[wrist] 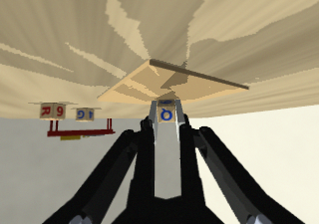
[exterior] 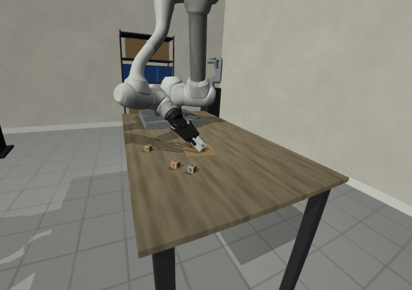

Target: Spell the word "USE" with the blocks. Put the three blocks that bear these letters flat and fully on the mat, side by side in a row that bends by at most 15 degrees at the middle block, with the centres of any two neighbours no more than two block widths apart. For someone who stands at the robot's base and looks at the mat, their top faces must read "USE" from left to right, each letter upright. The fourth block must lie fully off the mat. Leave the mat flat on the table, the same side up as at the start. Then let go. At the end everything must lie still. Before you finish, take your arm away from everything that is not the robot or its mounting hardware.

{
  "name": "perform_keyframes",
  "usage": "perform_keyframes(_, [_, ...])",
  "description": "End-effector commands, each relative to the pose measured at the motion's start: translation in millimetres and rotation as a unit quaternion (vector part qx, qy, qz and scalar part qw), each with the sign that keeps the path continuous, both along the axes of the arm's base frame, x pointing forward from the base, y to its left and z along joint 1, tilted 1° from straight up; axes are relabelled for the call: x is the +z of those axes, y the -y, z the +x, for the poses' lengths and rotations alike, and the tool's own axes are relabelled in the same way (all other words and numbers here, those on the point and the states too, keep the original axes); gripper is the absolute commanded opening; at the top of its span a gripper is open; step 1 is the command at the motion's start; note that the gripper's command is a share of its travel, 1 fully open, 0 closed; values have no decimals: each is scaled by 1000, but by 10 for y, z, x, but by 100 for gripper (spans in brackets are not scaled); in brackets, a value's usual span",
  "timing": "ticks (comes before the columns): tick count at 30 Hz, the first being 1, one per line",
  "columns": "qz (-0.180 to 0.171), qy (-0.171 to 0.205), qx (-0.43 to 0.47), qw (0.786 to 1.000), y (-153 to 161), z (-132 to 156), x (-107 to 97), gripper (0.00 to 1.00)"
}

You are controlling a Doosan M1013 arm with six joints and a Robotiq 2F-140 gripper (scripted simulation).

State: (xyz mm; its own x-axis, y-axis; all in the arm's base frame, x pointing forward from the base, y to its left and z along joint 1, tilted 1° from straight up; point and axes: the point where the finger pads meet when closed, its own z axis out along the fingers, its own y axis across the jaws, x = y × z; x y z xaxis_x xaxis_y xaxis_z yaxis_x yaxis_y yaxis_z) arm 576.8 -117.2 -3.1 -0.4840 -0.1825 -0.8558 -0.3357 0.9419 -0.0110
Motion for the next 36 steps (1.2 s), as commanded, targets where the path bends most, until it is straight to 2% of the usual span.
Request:
perform_keyframes(1, [2,1,-1,1000,-12,-29,-5,13])
perform_keyframes(10, [2,1,-1,1000,-12,-29,-5,15])
perform_keyframes(20, [2,1,-1,1000,-12,-29,-5,25])
perform_keyframes(36, [2,1,-1,1000,-12,-29,-5,25])
